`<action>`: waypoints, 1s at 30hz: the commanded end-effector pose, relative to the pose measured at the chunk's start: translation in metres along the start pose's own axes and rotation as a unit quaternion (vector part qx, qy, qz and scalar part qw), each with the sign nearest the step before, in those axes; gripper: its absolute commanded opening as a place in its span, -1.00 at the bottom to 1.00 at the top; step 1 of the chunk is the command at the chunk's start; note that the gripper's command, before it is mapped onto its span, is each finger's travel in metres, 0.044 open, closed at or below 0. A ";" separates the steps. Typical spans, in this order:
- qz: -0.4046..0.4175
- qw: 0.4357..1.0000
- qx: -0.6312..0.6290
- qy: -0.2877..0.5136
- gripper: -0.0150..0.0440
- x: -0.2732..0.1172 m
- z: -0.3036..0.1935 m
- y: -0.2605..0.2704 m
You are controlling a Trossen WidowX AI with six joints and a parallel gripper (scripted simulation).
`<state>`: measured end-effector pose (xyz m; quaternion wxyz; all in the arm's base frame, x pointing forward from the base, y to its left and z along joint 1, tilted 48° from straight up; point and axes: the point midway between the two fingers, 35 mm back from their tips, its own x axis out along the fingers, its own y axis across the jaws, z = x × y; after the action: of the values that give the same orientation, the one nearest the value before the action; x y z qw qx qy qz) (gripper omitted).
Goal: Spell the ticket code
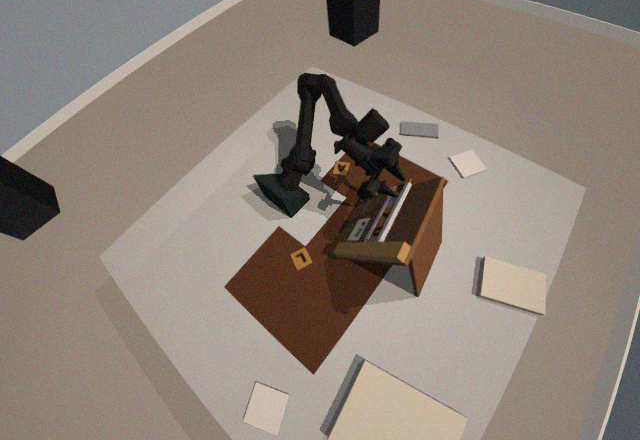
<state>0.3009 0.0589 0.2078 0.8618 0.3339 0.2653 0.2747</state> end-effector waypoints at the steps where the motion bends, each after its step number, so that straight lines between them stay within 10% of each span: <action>1: 0.000 1.000 0.000 0.001 -0.49 0.000 -0.002 -0.003; 30: 0.000 1.000 0.000 0.002 -0.49 0.000 0.000 -0.017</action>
<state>0.3056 0.0501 0.1987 0.8618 0.3335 0.2656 0.2748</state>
